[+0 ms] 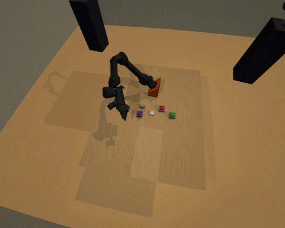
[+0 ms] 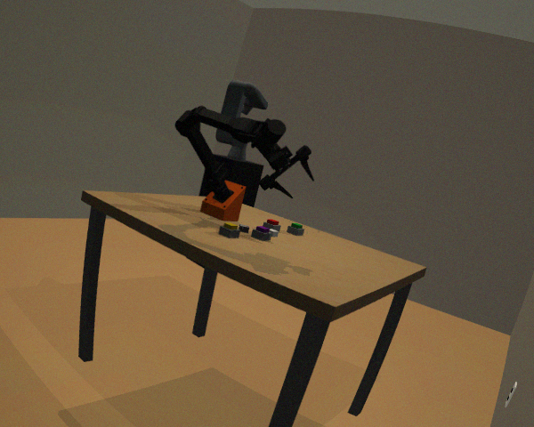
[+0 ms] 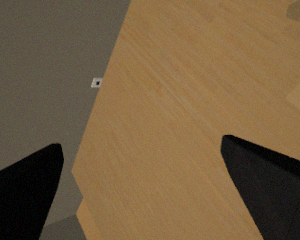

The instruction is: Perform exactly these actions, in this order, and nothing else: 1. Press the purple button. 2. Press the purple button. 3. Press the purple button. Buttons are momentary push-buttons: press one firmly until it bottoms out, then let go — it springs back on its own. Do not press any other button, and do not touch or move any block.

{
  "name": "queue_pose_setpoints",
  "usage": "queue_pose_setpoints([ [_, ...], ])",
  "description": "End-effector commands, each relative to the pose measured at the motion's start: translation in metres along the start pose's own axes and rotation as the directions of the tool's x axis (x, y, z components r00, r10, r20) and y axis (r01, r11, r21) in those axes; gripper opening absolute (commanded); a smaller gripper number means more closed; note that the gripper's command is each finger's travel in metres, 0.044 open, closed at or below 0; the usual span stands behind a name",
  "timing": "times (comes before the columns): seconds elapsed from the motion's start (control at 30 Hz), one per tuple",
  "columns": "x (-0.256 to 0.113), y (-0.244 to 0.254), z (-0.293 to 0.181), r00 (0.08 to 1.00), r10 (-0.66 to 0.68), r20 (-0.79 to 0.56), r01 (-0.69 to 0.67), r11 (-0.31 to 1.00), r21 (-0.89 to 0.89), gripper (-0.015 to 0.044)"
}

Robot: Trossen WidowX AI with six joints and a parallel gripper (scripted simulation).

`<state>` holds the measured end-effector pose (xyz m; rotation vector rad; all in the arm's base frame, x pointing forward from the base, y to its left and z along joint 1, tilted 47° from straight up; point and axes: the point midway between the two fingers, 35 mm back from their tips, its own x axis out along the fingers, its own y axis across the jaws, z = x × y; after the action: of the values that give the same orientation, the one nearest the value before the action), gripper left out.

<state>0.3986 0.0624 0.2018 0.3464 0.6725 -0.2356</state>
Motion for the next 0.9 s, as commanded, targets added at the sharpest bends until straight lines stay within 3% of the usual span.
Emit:
queue_pose_setpoints([
  [0.0, 0.010, -0.027, -0.074, 0.929, -0.298, -0.217, 0.232, 0.930, -0.284, 0.0400],
  [0.17, -0.004, -0.056, -0.120, 0.777, -0.568, -0.272, 0.330, 0.735, -0.592, 0.0400],
  [0.37, -0.031, -0.080, -0.140, 0.593, -0.788, -0.168, 0.297, 0.407, -0.864, 0.0400],
  [0.87, -0.032, -0.080, -0.140, 0.588, -0.792, -0.163, 0.294, 0.397, -0.869, 0.0400],
])
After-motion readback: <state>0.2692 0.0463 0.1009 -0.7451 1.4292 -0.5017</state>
